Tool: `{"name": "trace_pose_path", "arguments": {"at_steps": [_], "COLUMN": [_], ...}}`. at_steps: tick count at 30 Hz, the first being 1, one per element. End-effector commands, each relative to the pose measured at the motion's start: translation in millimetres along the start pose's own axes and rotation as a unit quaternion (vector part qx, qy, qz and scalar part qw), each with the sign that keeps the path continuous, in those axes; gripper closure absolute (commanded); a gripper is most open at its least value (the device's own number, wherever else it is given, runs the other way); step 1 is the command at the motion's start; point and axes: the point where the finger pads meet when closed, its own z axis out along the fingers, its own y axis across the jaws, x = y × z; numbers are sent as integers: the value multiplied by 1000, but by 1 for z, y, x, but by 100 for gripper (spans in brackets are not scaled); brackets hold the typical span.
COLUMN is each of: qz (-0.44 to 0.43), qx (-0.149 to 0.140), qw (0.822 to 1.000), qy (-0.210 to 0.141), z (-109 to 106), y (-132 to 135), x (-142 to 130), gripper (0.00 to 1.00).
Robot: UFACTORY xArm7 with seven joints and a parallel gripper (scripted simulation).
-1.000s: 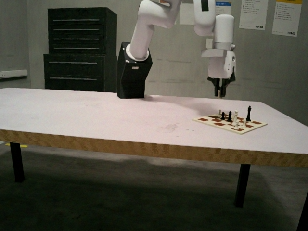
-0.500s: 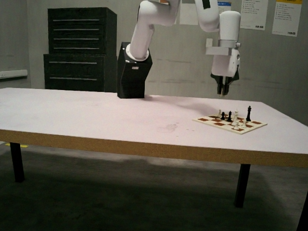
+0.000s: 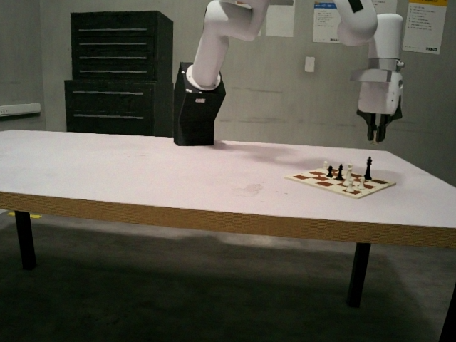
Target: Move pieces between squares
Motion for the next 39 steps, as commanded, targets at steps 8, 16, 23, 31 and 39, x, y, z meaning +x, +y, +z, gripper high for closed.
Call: {"name": "trace_pose_path", "arguments": {"at_steps": [8, 16, 23, 31, 39], "qz": [1, 1, 1, 1, 1], "qx": [-5, -5, -5, -5, -5], "qw": [1000, 1000, 1000, 1000, 1000], "qy": [13, 13, 13, 13, 13], "z": [5, 11, 37, 63, 93], "y": [-8, -8, -8, -8, -8], "x": [-7, -7, -6, -6, -5], "gripper": [100, 100, 100, 100, 100]}}
